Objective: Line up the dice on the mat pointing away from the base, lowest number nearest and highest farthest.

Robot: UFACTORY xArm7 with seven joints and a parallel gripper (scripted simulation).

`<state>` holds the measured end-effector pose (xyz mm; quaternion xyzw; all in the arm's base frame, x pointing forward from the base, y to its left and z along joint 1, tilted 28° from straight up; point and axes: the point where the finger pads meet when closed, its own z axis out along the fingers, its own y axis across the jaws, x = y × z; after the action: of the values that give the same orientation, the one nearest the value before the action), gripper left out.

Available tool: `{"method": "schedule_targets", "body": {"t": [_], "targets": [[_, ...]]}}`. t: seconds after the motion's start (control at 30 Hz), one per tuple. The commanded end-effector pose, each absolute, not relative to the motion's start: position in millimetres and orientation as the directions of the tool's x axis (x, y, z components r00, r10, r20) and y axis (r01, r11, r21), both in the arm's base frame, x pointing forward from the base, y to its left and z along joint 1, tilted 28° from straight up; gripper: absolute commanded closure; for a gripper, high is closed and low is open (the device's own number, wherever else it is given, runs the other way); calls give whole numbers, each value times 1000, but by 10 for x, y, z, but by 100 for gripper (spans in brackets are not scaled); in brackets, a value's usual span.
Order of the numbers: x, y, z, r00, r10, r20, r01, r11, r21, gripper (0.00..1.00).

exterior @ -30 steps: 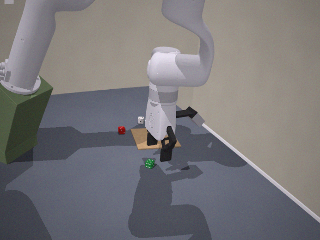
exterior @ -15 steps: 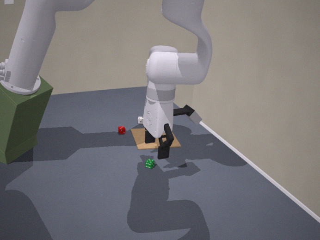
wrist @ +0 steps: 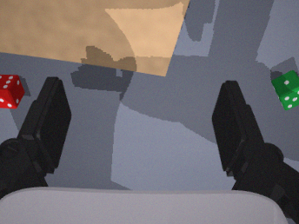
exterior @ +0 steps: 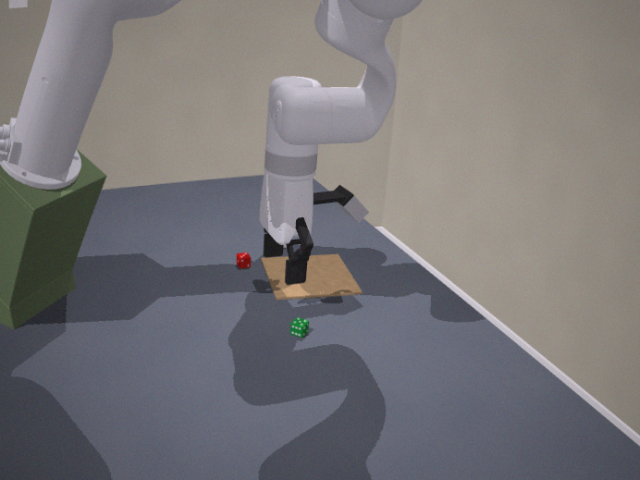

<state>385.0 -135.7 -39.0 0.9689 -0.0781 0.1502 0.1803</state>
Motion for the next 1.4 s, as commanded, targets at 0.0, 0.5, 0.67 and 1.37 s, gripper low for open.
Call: {"method": "schedule_targets", "body": {"t": [0.0,0.5,0.67,1.37], "targets": [[3963,-943,-566,940,-98,326,-211,-919,332,0],[4072,-352,-788,940,-98,326,-211,-919,332,0],[4075,-332,-795,940,-98,326,-211,-919,332,0],[4076,-330,-796,940,-98,326,-211,-919,332,0]]}}
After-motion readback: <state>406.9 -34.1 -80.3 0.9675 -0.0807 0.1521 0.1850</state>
